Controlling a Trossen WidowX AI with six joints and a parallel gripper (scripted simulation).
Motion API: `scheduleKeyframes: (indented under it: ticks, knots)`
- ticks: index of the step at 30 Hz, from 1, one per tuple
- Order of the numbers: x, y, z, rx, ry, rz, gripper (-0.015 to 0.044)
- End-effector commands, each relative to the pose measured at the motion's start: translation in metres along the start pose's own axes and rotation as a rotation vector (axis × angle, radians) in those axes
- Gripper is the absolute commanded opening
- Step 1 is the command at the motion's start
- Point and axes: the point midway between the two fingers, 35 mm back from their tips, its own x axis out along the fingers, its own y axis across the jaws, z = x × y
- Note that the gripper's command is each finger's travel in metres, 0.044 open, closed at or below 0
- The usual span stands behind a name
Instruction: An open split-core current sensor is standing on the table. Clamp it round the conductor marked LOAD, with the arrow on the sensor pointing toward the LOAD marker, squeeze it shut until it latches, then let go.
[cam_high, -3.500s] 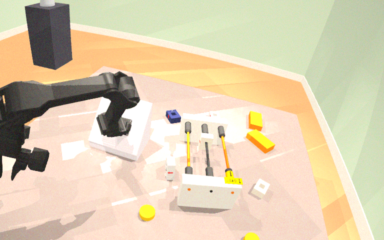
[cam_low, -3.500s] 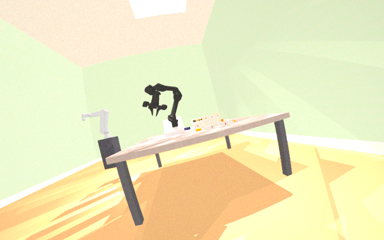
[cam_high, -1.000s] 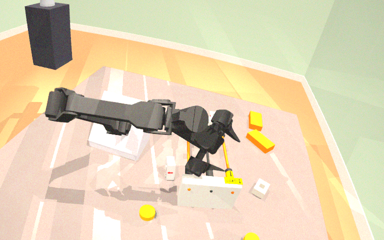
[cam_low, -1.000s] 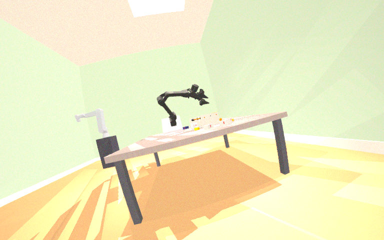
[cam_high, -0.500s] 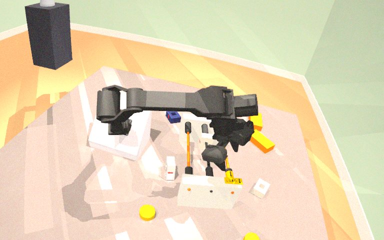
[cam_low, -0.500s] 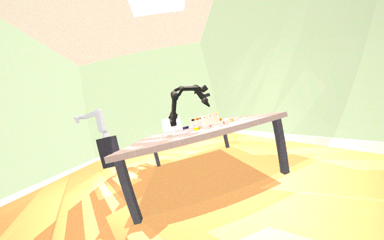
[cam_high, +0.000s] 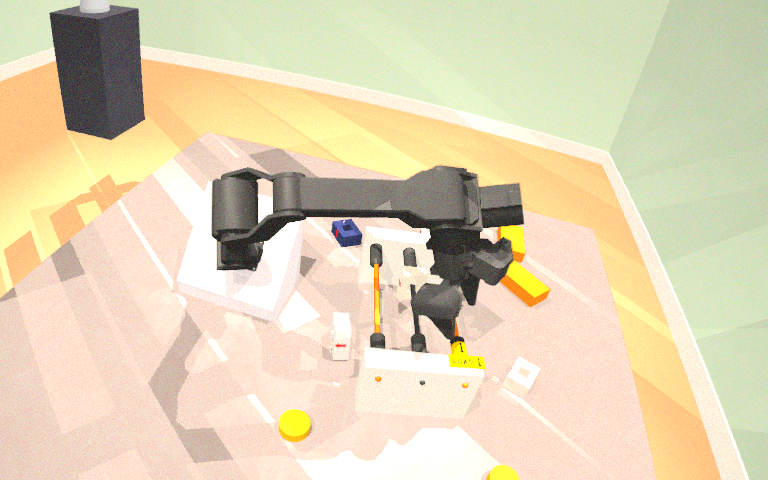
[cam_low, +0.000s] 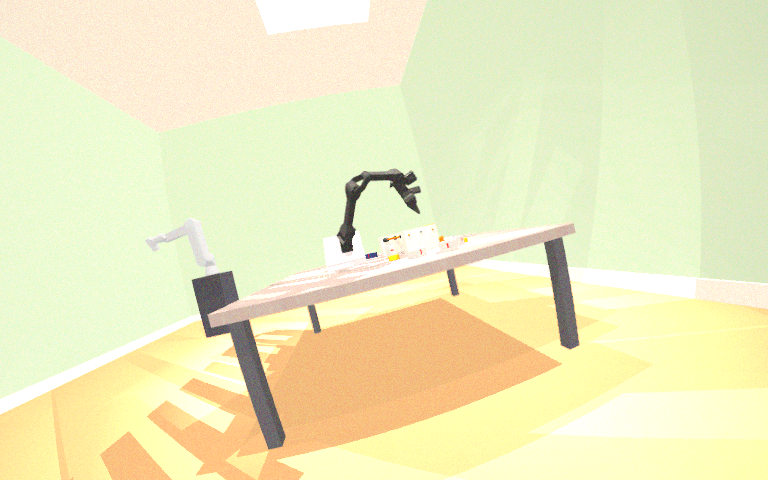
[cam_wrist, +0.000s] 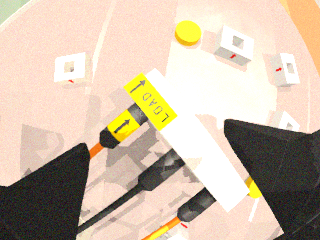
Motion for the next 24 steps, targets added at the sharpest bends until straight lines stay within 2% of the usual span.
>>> scheduleKeyframes:
  ticks: [1,7,19,24]
  knots:
    - [-0.001,-0.001,0.002,0.004,-0.003,-0.006,0.0440]
    - [0.000,0.000,-0.008,-0.030,0.014,0.001,0.0440]
    - [0.000,-0.010,-0.193,-0.628,0.367,0.121,0.0440]
    - [-0.001,-0.013,-0.204,-0.659,0.388,0.127,0.0440]
